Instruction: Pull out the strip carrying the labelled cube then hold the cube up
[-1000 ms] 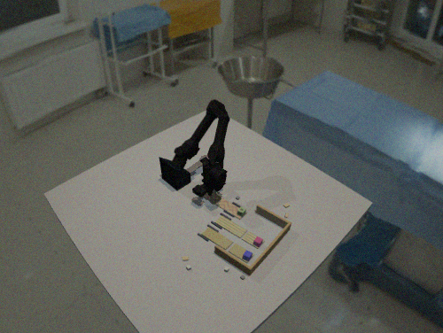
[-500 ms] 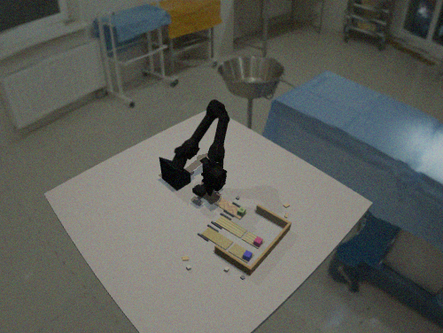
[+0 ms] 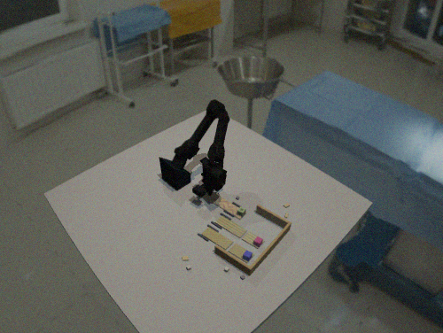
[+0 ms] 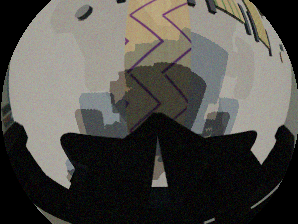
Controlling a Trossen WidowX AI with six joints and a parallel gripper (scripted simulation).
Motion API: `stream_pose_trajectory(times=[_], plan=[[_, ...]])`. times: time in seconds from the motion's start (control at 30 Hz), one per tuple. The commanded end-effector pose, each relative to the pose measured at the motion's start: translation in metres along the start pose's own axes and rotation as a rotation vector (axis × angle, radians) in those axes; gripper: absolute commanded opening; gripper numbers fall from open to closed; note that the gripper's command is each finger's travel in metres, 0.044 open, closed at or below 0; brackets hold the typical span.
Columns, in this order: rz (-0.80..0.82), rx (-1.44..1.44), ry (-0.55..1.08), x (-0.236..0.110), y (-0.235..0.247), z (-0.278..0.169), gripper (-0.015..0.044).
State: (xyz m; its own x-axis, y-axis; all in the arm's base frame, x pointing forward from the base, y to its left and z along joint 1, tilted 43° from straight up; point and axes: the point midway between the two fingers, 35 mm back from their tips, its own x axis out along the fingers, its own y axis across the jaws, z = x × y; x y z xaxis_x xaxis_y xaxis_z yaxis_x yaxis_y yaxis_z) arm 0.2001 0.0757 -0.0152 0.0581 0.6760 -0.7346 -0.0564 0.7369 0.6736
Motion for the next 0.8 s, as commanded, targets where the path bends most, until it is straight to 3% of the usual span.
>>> stream_pose_trajectory(times=[0.0,0.17,0.33,0.47,0.77], plan=[[-0.001,0.000,0.001,-0.002,0.000,0.000,0.0000],[-0.002,0.004,0.020,-0.040,0.000,0.002,0.0000],[-0.002,0.004,0.021,-0.042,-0.001,0.002,0.0000],[0.000,-0.149,0.020,-0.040,0.001,0.021,0.0105],[0.000,-0.159,0.019,-0.042,0.003,0.051,0.0341]])
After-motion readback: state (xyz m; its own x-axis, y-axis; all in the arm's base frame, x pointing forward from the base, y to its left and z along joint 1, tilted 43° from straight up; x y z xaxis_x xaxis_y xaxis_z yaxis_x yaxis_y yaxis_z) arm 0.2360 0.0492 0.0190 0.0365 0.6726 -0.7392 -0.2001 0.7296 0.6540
